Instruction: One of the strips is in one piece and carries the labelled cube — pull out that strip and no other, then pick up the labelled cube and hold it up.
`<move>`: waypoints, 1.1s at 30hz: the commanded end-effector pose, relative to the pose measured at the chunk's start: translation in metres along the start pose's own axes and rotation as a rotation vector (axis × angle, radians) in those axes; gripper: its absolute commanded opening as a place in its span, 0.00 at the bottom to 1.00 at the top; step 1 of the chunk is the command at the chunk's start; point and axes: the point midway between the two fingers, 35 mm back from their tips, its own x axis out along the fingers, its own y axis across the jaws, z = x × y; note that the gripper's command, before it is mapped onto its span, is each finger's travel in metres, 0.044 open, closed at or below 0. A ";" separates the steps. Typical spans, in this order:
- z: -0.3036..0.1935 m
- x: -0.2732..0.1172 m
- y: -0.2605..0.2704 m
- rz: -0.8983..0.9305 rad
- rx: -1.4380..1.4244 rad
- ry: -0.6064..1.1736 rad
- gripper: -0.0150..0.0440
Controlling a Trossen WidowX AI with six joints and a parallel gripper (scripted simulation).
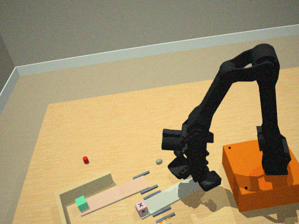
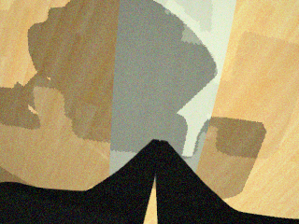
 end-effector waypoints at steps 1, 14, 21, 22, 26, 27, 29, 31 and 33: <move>-0.010 0.005 0.006 0.018 -0.002 0.032 0.25; 0.003 -0.042 -0.002 0.017 -0.002 0.031 0.25; 0.027 -0.041 -0.001 0.017 0.056 0.029 0.48; 0.029 -0.041 -0.001 0.017 0.057 0.029 0.52; 0.043 -0.043 -0.001 0.017 0.057 0.028 0.70; 0.047 -0.043 0.000 0.017 0.057 0.028 0.74; 0.054 -0.044 0.000 0.017 0.057 0.027 0.83; 0.061 -0.045 0.000 0.017 0.057 0.027 0.92; 0.068 -0.046 0.000 0.017 0.057 0.026 1.00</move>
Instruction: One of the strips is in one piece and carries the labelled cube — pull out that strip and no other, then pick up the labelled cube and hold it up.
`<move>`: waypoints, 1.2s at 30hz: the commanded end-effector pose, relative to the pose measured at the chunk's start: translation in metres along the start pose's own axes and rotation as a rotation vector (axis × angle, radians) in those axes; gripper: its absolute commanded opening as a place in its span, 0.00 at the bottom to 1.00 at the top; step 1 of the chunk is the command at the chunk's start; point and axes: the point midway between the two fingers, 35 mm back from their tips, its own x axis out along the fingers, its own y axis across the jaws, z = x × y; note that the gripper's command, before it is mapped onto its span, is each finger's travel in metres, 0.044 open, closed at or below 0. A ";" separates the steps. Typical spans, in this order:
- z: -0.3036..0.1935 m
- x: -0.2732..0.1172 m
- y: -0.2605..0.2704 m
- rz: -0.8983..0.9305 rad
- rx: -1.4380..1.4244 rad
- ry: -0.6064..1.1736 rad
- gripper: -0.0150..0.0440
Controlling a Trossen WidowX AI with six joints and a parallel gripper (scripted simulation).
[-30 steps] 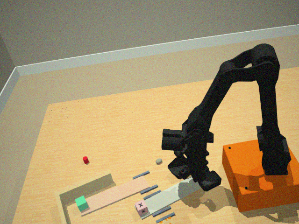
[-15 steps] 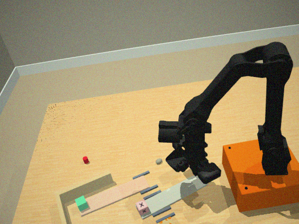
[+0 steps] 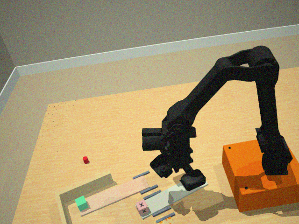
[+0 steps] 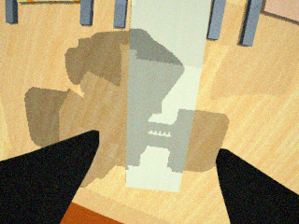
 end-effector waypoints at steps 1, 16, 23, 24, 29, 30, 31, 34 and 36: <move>0.016 -0.002 0.001 -0.002 0.005 0.004 1.00; 0.069 -0.010 0.005 -0.002 0.005 0.000 1.00; 0.094 -0.014 0.006 -0.001 0.005 -0.002 1.00; 0.098 -0.014 0.006 -0.001 0.005 -0.002 1.00; 0.116 -0.017 0.007 -0.001 0.005 -0.004 1.00; 0.120 -0.017 0.007 -0.001 0.005 -0.004 1.00; 0.123 -0.017 0.008 -0.001 0.005 -0.004 1.00; 0.135 -0.018 0.008 -0.001 0.005 -0.005 1.00; 0.142 -0.019 0.009 -0.001 0.005 -0.006 1.00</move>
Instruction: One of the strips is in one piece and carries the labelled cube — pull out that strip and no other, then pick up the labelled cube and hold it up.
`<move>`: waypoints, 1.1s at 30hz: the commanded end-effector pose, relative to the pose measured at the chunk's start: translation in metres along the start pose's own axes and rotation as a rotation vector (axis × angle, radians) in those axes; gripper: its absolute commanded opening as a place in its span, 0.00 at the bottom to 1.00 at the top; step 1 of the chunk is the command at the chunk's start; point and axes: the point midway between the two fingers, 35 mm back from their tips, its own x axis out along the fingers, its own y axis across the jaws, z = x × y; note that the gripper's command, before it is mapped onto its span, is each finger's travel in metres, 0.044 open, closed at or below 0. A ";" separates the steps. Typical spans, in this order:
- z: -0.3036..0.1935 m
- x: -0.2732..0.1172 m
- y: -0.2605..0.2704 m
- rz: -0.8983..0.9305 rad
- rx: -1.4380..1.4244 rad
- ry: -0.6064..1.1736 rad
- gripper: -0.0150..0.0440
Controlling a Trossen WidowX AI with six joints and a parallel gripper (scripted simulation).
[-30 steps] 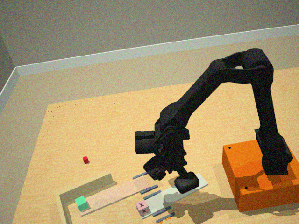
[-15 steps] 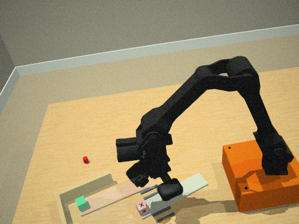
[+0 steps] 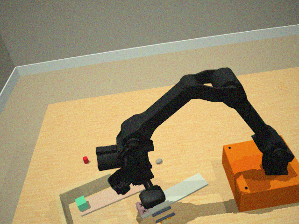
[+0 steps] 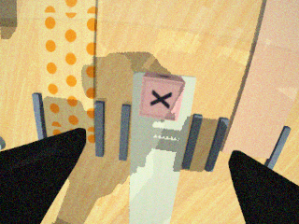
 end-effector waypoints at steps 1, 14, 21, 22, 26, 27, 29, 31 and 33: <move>0.015 0.002 0.001 -0.002 0.003 0.005 1.00; 0.020 0.017 0.001 -0.002 0.003 0.005 0.68; 0.020 0.029 0.001 -0.002 0.003 0.005 0.68; 0.020 0.030 0.001 -0.002 0.003 0.005 0.68; 0.020 0.037 0.001 -0.002 0.003 0.005 0.68; 0.020 0.038 0.001 -0.002 0.003 0.005 0.68; 0.020 0.042 0.001 -0.002 0.003 0.005 0.68; 0.020 0.045 0.002 -0.002 0.003 0.005 0.68; 0.020 0.048 0.002 -0.002 0.003 0.005 0.68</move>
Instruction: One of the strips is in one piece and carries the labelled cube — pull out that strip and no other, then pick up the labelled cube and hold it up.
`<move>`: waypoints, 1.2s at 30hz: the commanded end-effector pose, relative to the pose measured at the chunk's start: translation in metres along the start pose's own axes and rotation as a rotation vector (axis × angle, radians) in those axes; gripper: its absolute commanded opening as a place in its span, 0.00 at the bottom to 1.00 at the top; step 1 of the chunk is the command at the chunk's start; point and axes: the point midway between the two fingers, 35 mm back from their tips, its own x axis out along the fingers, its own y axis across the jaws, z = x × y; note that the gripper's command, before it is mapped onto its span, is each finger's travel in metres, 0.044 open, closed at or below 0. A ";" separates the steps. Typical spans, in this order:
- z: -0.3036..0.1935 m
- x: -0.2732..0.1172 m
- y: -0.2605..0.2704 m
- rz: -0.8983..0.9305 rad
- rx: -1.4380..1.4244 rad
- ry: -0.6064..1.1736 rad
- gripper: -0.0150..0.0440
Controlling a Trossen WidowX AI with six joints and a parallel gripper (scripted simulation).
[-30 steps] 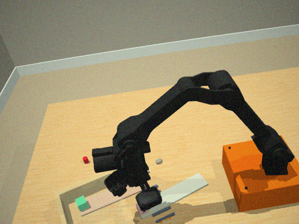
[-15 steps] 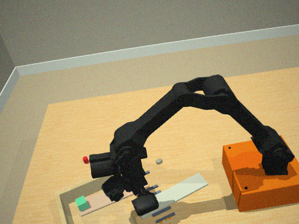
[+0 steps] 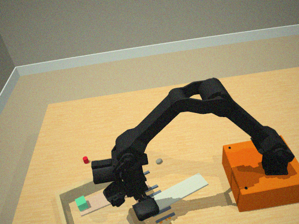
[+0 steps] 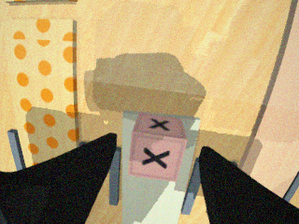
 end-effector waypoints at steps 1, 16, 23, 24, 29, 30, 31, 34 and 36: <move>-0.004 0.012 0.001 0.000 0.004 0.014 0.68; -0.003 0.016 0.001 0.002 0.000 0.008 0.63; -0.003 0.016 0.001 0.002 0.000 0.008 0.45; -0.003 0.016 0.001 0.002 0.000 0.008 0.44; -0.003 0.016 0.001 0.002 0.000 0.008 0.29; -0.005 0.014 0.002 0.002 0.000 0.009 0.25; -0.008 0.012 0.003 0.002 0.000 0.009 0.25; -0.018 0.003 0.006 0.002 0.001 0.011 0.25; -0.025 -0.003 0.008 0.002 0.002 0.012 0.25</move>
